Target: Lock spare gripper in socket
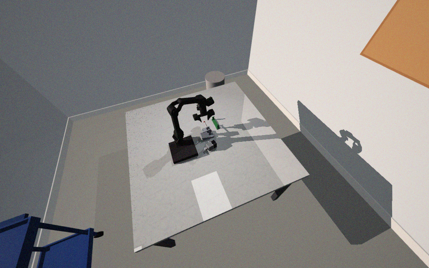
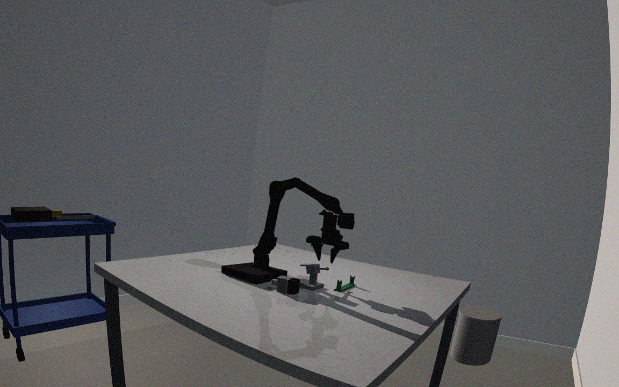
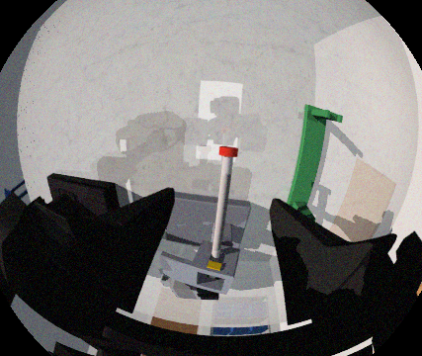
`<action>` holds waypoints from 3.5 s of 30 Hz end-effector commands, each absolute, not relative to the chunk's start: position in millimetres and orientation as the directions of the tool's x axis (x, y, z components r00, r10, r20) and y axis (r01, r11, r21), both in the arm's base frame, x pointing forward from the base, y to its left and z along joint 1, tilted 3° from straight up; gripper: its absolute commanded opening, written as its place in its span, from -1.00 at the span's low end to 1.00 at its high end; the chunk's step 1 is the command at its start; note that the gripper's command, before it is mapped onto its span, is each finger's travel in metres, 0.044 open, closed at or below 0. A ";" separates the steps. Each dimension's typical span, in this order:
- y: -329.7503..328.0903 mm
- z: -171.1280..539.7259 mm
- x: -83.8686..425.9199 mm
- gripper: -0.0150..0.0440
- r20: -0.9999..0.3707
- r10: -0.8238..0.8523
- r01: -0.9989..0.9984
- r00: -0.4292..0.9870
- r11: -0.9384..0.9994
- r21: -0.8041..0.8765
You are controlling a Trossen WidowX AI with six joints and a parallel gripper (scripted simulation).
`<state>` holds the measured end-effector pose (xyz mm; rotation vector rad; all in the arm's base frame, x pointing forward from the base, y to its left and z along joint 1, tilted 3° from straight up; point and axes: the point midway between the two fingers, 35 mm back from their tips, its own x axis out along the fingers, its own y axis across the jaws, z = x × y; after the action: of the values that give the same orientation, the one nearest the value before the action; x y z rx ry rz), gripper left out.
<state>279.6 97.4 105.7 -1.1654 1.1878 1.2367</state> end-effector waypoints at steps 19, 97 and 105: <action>99.7 70.9 281.3 0.53 -0.999 0.050 -1.000 -0.012 0.008 0.012; 126.3 61.5 284.8 -0.49 -0.981 0.194 -1.000 -0.004 0.027 0.009; 133.2 61.7 285.3 -0.49 -0.981 0.193 -1.000 -0.005 0.028 0.010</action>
<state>284.4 131.2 61.2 -1.0428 1.0833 1.2835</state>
